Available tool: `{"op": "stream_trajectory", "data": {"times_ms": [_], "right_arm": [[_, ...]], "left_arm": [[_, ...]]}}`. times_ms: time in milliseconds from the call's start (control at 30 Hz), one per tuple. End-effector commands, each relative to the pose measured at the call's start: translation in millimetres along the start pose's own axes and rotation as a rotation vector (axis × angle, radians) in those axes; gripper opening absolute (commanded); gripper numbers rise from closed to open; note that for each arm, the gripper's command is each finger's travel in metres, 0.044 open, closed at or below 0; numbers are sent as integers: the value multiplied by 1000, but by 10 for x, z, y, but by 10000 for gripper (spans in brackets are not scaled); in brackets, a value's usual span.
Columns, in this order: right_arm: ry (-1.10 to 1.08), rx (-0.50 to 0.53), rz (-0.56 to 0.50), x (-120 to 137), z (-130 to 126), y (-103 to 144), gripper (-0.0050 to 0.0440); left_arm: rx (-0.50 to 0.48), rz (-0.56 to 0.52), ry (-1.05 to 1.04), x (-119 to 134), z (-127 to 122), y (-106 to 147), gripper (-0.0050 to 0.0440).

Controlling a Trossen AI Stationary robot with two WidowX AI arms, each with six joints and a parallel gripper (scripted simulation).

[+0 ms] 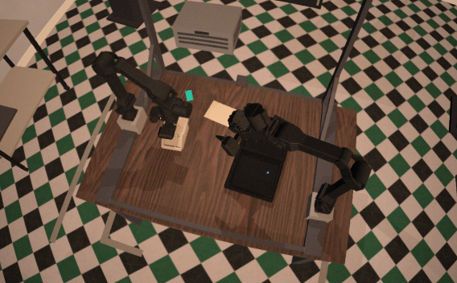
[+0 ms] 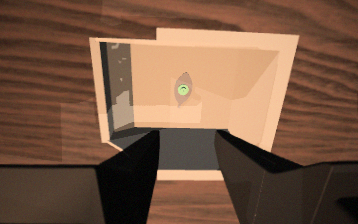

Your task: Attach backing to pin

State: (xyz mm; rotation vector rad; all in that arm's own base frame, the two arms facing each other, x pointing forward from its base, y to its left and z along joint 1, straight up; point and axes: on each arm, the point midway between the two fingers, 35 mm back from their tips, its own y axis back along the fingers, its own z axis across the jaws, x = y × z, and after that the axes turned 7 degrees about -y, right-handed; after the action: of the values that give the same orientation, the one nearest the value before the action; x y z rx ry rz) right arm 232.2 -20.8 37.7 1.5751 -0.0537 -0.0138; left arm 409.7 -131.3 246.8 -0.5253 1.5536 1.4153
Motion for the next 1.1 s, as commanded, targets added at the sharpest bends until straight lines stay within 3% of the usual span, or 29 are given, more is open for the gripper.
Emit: {"op": "stream_trajectory", "data": {"times_ms": [0, 300, 367, 1067], "right_arm": [[60, 6, 63, 104, 44, 150, 234], [575, -22, 102, -13, 55, 174, 440], [575, -22, 102, -13, 55, 174, 440], [1676, -181, 157, -167, 60, 263, 440]], "left_arm": [[-2, -23, 3, -75, 7, 48, 440], [-2, -23, 3, -75, 7, 48, 440], [-2, -23, 3, -75, 7, 48, 440], [-2, -23, 3, -75, 7, 48, 440]]}}
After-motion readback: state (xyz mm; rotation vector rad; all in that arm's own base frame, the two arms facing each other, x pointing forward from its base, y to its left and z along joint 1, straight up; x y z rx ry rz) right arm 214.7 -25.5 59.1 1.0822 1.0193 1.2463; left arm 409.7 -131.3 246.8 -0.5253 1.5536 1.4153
